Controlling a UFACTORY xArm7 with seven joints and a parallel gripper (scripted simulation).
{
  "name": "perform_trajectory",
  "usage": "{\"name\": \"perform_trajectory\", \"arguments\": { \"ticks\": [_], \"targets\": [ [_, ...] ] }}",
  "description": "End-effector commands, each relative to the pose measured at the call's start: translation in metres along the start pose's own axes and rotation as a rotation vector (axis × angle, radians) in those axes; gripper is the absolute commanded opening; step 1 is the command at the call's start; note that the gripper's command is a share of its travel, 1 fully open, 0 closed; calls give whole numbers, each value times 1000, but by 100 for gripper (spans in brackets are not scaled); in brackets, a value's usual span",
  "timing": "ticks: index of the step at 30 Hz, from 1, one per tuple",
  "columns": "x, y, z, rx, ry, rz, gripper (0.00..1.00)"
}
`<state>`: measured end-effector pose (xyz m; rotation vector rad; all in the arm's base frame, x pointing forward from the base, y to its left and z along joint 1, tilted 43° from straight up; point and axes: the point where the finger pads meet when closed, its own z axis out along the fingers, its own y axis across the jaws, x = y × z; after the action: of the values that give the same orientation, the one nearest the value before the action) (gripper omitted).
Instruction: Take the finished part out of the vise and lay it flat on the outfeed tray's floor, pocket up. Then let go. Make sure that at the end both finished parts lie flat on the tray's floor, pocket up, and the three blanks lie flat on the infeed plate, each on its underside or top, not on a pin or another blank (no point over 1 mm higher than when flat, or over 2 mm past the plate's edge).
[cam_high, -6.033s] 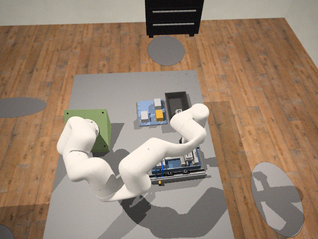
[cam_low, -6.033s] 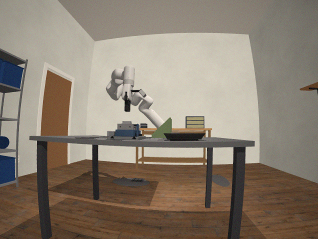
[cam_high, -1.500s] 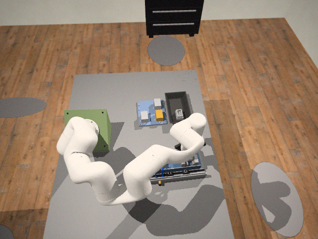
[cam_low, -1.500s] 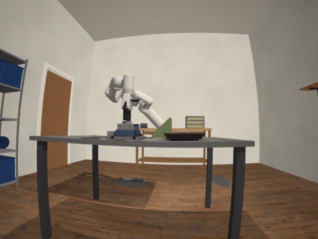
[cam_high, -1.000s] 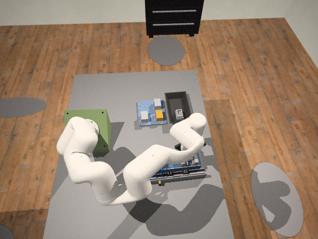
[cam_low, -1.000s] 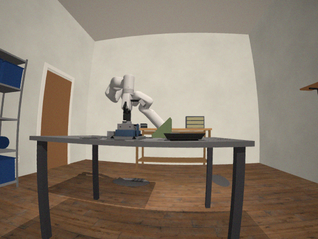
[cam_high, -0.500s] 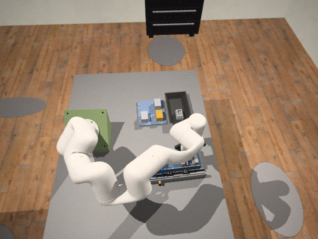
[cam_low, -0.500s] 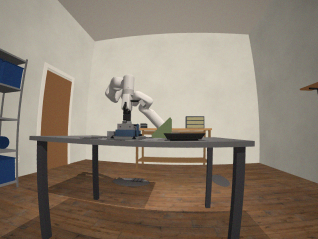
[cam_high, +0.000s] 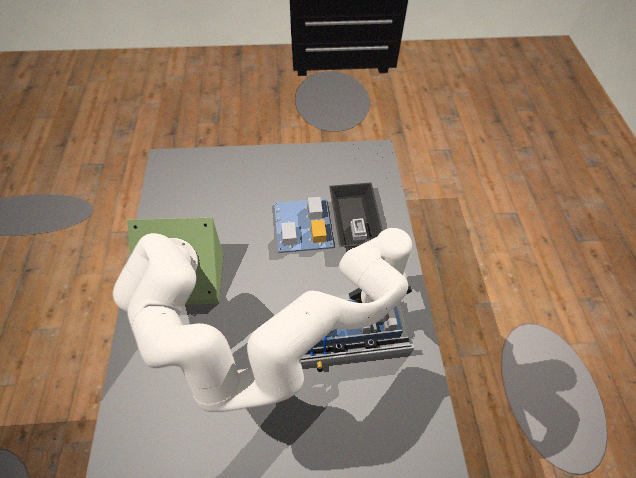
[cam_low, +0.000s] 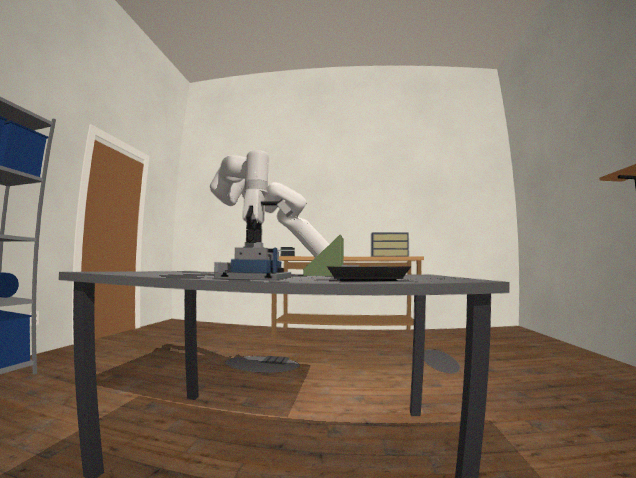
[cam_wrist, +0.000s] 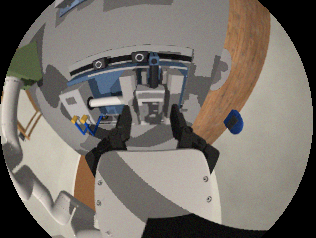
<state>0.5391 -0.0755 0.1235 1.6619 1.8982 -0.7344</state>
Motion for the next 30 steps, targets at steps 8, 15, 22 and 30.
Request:
{"name": "perform_trajectory", "arguments": {
  "ticks": [8,15,22,30],
  "targets": [
    [0,1,1,-5,1,0,69],
    [0,1,2,-5,1,0,69],
    [0,1,3,-5,1,0,69],
    [0,1,3,-5,1,0,69]
  ]
}}
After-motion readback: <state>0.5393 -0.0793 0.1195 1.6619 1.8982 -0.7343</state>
